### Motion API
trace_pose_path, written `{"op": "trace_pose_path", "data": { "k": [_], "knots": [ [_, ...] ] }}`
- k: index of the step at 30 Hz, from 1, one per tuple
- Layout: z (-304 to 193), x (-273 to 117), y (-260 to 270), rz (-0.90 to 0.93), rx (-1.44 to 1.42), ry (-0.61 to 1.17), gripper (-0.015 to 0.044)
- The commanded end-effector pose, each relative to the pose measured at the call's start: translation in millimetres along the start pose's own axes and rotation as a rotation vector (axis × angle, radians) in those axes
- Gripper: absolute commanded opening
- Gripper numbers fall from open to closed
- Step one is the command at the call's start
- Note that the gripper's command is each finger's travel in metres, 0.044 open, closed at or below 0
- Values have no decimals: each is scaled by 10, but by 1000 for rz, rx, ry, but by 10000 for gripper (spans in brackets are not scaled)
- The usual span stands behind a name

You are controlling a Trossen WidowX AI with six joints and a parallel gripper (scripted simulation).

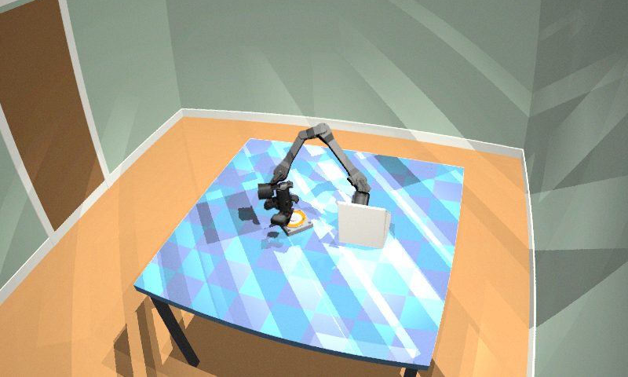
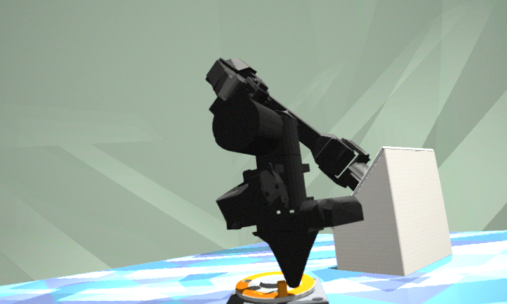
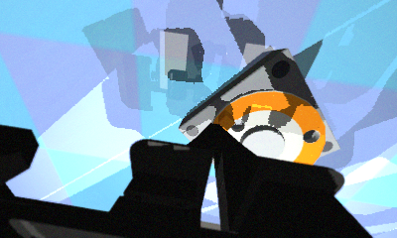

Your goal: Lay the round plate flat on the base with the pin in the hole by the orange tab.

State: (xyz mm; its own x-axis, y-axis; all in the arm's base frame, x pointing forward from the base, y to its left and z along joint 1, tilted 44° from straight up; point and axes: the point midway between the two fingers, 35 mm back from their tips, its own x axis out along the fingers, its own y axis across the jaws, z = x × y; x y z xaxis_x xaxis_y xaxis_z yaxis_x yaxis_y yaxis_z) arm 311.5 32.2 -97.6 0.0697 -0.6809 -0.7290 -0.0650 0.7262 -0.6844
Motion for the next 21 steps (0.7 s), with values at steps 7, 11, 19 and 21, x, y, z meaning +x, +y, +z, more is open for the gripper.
{"op": "trace_pose_path", "data": {
  "k": [7,11,19,21],
  "knots": [
    [129,-4,-47,-2,3,-8,0],
    [159,-5,-62,-3,3,-8,0],
    [224,-7,-111,-3,4,-8,0],
    [240,-8,-130,-3,4,-8,0]
  ]
}}
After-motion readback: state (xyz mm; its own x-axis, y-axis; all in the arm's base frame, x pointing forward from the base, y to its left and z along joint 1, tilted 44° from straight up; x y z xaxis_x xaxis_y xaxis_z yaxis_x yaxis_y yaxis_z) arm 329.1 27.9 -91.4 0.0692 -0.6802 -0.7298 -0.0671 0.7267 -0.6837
